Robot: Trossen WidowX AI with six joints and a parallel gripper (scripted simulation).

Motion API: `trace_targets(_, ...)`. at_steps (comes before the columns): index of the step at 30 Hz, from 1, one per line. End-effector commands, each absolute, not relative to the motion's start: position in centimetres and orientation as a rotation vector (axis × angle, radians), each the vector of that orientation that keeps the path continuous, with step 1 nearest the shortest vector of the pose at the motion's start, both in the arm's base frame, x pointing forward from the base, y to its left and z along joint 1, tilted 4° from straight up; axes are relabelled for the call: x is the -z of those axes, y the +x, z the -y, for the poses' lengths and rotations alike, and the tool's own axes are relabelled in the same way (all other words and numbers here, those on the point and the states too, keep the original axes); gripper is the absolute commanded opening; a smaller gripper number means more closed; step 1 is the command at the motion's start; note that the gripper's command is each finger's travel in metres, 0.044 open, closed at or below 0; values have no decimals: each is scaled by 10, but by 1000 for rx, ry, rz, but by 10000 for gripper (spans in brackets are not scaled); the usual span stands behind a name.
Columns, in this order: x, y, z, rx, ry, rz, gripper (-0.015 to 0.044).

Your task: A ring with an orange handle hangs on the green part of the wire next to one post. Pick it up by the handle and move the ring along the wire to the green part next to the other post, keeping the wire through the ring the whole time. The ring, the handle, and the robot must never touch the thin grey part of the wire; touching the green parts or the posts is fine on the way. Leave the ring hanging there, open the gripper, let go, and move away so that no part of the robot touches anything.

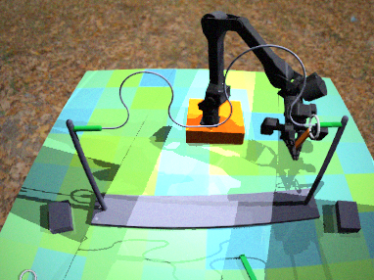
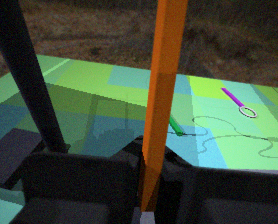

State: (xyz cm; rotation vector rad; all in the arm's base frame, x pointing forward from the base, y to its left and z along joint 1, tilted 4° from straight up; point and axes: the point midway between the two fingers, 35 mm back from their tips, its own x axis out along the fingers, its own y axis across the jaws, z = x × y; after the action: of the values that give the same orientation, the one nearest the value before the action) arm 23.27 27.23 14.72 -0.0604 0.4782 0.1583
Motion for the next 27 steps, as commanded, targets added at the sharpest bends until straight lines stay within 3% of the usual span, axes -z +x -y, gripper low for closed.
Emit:
trace_targets(1,-152,233,-278,-157,-47,-470,-150)
trace_targets(27,-147,227,-296,-157,-45,-469,-150)
